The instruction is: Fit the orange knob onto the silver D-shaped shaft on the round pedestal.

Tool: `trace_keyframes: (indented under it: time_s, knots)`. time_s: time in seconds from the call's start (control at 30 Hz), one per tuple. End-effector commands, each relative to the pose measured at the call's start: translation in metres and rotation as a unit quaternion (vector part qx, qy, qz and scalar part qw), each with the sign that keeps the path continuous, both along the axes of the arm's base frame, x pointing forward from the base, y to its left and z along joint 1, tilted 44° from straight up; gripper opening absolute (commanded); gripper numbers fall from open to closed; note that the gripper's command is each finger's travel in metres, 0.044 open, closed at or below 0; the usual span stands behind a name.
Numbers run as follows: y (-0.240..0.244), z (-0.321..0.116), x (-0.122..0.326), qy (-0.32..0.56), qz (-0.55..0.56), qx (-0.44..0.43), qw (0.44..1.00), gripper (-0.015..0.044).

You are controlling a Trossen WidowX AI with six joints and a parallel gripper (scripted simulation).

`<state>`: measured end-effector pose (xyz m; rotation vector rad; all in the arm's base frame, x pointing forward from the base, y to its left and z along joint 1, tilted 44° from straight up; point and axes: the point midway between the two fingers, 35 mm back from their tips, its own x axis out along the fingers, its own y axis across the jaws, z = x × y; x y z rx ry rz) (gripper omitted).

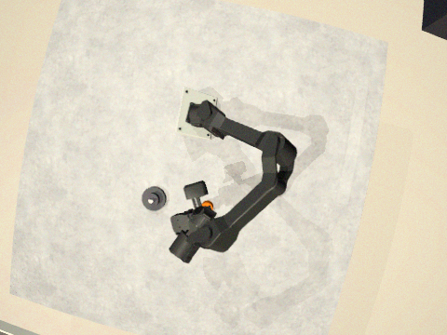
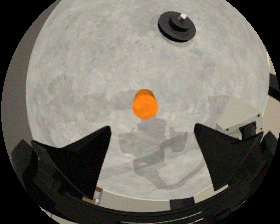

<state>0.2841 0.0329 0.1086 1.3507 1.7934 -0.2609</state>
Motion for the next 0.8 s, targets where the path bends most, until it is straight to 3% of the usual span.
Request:
trace_keyframes:
  time_s: [0.0, 0.17, 0.77]
  knots:
    - [0.001, 0.002, 0.005, 0.008, -0.011, 0.002, 1.000, 0.0440]
    - [0.024, -0.021, 0.003, 0.008, -0.011, 0.002, 1.000, 0.0440]
    - [0.044, -0.042, 0.004, 0.008, -0.011, 0.002, 1.000, 0.0440]
